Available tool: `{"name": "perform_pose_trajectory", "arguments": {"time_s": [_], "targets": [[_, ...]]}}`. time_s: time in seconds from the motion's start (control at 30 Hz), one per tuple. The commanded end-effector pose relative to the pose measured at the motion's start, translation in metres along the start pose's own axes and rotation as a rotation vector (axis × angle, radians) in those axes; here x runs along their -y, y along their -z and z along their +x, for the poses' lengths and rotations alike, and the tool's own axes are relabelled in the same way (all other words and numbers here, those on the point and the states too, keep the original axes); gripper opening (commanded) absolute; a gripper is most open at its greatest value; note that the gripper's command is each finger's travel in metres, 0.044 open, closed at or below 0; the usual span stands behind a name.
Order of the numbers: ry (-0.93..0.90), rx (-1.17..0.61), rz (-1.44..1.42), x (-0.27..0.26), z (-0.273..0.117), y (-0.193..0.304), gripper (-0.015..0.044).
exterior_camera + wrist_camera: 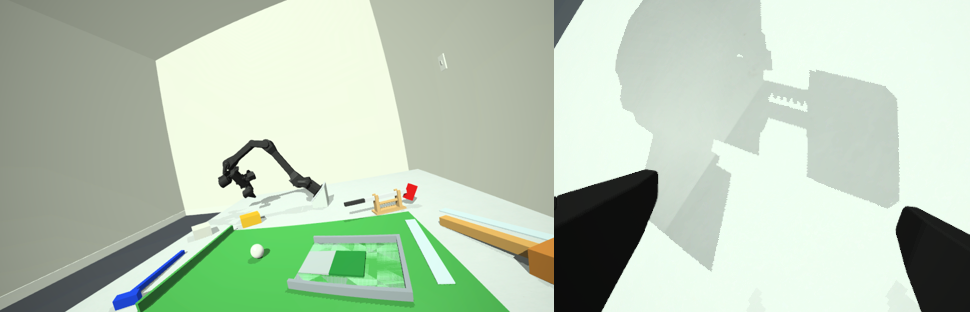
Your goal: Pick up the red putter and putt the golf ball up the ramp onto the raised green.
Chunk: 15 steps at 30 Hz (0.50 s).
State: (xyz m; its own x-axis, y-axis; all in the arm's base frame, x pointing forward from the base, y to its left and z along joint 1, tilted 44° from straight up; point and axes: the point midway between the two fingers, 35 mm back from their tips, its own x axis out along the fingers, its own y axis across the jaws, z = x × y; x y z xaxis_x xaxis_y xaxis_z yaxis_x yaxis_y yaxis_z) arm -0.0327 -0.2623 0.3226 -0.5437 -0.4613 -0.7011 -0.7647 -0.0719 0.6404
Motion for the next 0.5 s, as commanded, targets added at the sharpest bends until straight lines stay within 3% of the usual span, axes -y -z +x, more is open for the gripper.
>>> {"name": "perform_pose_trajectory", "arguments": {"time_s": [0.0,0.13,0.47], "targets": [[0.002,-0.002,-0.009,0.001,0.000,0.001,0.0426],[0.048,-0.057,-0.238,0.031,-0.004,0.016,0.0440],[0.138,-0.402,-1.354,0.187,-0.052,0.042,0.0440]]}}
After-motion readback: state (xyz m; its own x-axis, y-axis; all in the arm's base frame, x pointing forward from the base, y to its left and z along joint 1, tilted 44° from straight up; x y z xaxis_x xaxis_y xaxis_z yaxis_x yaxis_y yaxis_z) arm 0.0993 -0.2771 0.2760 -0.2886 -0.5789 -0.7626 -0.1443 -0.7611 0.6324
